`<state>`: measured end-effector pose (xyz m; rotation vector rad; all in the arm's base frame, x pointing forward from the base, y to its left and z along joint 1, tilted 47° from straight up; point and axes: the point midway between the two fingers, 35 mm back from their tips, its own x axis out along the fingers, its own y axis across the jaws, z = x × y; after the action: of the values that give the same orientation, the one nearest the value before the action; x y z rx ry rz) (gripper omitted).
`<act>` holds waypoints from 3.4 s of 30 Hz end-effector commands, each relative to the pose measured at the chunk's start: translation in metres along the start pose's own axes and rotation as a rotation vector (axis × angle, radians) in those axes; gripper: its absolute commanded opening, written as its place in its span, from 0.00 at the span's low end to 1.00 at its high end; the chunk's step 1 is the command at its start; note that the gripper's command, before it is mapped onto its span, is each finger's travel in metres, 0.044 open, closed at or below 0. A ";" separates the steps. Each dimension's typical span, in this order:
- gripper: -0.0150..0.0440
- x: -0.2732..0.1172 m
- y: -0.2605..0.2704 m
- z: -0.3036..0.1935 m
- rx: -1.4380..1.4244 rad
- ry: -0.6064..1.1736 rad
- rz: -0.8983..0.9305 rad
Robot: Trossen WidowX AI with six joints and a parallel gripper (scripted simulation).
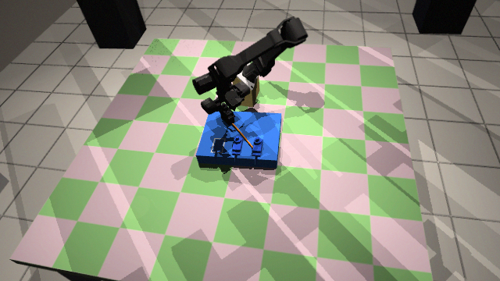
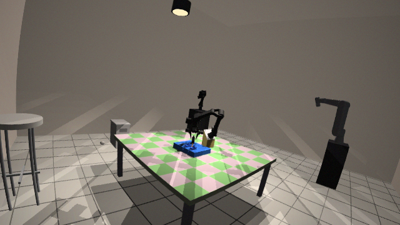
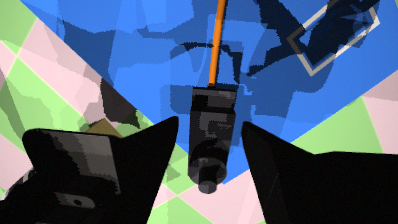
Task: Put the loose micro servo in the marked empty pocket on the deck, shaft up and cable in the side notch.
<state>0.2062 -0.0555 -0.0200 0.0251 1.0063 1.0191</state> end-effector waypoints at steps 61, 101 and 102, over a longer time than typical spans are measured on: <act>0.25 -0.030 -0.038 0.006 0.082 -0.004 -0.003; 0.25 -0.031 -0.073 0.044 0.755 -0.007 -0.002; 0.25 -0.031 -0.075 0.047 0.754 -0.007 -0.002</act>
<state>0.2726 -0.0977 -0.0087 0.6409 1.3408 0.5914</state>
